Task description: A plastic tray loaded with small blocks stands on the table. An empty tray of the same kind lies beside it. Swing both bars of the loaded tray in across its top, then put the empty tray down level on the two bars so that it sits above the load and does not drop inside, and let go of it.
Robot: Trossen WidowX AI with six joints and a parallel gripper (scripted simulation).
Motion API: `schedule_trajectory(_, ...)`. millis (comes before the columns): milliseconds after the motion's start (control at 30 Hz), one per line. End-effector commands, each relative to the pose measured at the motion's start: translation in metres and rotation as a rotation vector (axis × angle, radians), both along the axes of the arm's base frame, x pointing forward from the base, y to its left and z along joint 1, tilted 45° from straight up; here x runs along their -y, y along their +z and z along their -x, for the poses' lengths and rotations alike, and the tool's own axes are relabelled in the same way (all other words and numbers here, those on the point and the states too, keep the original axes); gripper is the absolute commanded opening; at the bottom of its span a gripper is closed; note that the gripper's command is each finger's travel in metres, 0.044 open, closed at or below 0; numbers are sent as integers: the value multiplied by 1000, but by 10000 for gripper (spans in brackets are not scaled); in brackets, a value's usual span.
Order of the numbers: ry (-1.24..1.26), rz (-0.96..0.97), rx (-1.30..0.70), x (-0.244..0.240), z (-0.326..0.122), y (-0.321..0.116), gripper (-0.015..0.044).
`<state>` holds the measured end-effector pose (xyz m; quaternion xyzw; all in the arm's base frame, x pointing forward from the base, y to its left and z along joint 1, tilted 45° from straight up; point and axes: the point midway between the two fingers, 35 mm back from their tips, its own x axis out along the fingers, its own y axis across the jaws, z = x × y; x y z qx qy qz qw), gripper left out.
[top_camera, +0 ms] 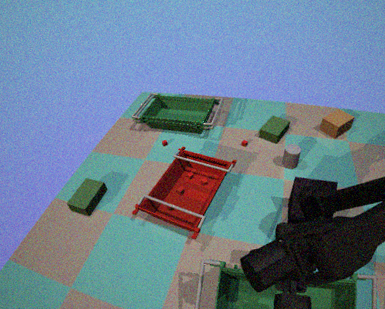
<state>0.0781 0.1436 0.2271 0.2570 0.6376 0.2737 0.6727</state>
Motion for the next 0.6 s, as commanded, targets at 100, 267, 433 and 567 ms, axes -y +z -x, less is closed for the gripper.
schedule_trajectory(100, 0, -24, 27, 0, -4, 33, 0)
schedule_trajectory(267, -6, -23, 30, 2, -6, 52, 0)
schedule_trajectory(433, -11, -23, 32, 3, -9, 70, 0)
schedule_trajectory(567, -14, -23, 34, 4, -11, 81, 0)
